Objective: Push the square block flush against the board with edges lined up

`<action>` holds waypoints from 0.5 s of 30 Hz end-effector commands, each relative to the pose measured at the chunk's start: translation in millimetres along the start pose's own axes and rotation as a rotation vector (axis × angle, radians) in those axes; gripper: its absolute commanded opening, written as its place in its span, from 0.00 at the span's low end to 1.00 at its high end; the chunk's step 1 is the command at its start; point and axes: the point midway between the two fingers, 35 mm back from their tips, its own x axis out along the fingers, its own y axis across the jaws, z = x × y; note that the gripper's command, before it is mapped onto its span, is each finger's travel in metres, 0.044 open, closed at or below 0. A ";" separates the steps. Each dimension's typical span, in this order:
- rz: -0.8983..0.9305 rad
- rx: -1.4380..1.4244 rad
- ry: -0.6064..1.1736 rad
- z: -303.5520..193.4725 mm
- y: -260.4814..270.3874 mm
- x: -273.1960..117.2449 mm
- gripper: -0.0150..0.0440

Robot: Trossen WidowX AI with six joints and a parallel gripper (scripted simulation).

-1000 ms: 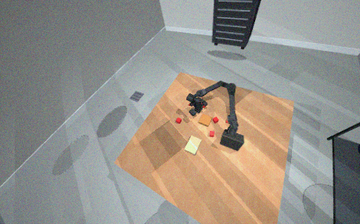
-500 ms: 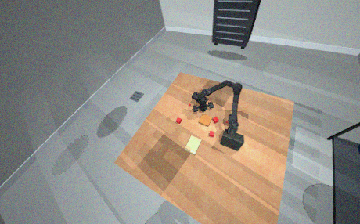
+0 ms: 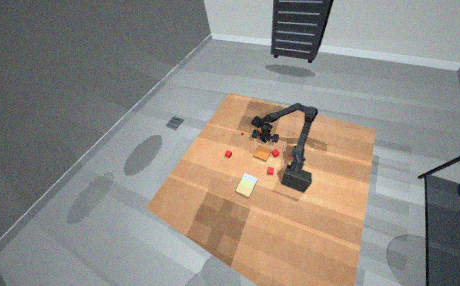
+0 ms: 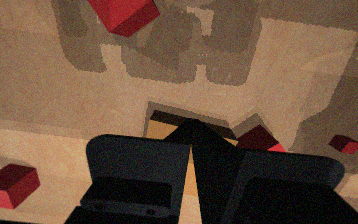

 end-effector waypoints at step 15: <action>0.004 0.157 -0.004 3.4 -13.8 54.3 0.25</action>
